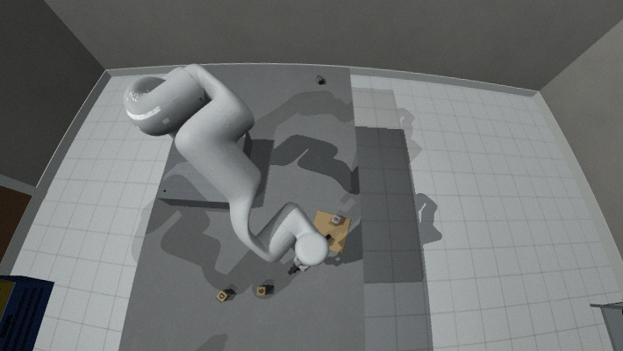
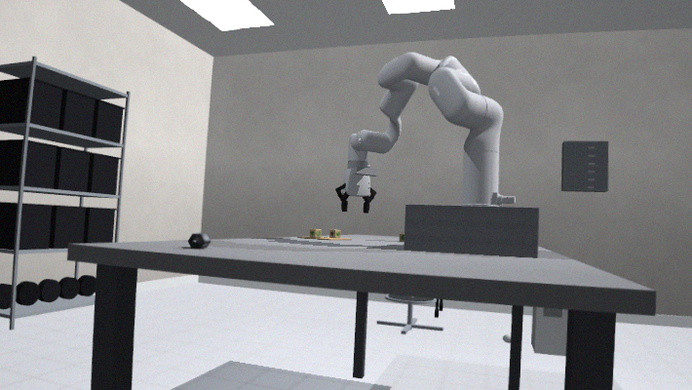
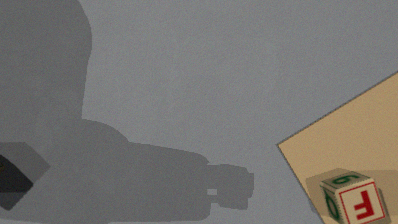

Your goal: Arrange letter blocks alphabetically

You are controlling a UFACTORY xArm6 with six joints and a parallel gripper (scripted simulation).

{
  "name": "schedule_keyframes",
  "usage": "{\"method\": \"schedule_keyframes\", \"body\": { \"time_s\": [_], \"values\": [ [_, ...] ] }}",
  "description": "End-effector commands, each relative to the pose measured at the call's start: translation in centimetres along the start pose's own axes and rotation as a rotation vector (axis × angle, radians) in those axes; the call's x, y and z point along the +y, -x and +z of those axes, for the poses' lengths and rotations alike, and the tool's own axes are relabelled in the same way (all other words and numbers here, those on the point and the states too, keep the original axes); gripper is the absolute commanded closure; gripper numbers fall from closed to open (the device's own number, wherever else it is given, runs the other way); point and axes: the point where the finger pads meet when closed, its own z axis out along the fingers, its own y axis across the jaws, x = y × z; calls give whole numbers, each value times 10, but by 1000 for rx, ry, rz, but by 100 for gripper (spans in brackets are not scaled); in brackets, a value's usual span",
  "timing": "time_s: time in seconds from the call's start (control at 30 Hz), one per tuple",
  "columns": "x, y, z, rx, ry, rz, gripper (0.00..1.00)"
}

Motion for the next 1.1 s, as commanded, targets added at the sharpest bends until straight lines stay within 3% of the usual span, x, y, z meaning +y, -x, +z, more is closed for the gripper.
{"method": "schedule_keyframes", "body": {
  "time_s": [0.0, 0.07, 0.1, 0.57, 0.63, 0.67, 1.07],
  "values": [
    [-37, 1, -1, -7, 0, 138, 0],
    [-37, 1, -1, -7, 0, 138, 0],
    [-62, -1, -1, -7, 0, 233, 0],
    [-177, -27, 1, -7, 2, 682, 0],
    [-177, -27, 1, -7, 2, 682, 0],
    [-200, -35, 1, -7, 2, 776, 0],
    [-288, -77, 2, -9, 2, 1159, 0]
  ]
}}
